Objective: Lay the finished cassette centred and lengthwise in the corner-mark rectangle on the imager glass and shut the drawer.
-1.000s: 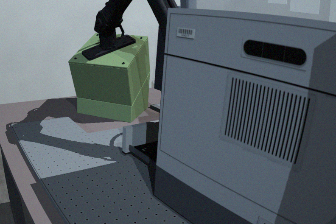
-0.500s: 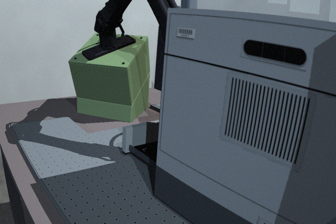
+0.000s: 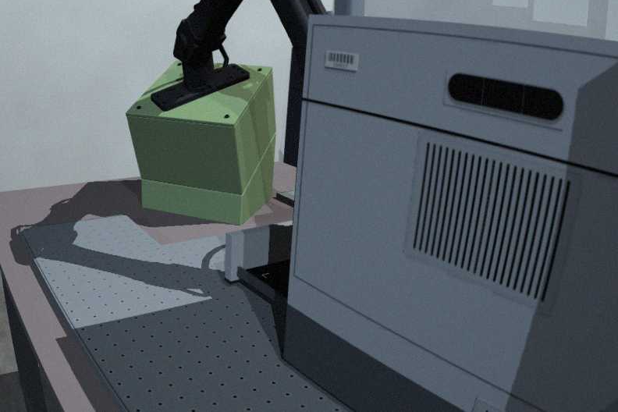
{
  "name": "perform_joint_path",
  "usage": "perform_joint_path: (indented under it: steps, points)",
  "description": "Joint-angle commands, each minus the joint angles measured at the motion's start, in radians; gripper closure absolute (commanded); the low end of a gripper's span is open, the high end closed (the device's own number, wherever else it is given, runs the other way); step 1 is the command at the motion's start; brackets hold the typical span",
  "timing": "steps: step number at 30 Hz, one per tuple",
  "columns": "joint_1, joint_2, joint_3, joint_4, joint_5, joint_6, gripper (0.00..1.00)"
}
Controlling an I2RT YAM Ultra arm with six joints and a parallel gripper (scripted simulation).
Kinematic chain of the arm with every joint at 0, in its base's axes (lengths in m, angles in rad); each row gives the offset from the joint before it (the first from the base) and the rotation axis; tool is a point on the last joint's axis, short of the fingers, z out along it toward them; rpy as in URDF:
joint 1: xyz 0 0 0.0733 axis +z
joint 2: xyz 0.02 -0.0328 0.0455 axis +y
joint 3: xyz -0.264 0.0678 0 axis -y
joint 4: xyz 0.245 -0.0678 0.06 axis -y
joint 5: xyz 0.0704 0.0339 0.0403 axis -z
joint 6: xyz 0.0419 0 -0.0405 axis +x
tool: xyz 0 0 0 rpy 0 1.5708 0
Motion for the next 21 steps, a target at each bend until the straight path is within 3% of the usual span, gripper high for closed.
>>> perform_joint_path:
  steps: [1, 14, 21]
  points:
    - [0.018, 0.012, 0.044, -0.02, -0.016, 0.0, 0.09]
    - [0.017, -0.023, 0.048, -0.025, -0.016, 0.002, 0.09]
    - [0.017, -0.029, -0.002, -0.022, -0.015, 0.002, 0.09]
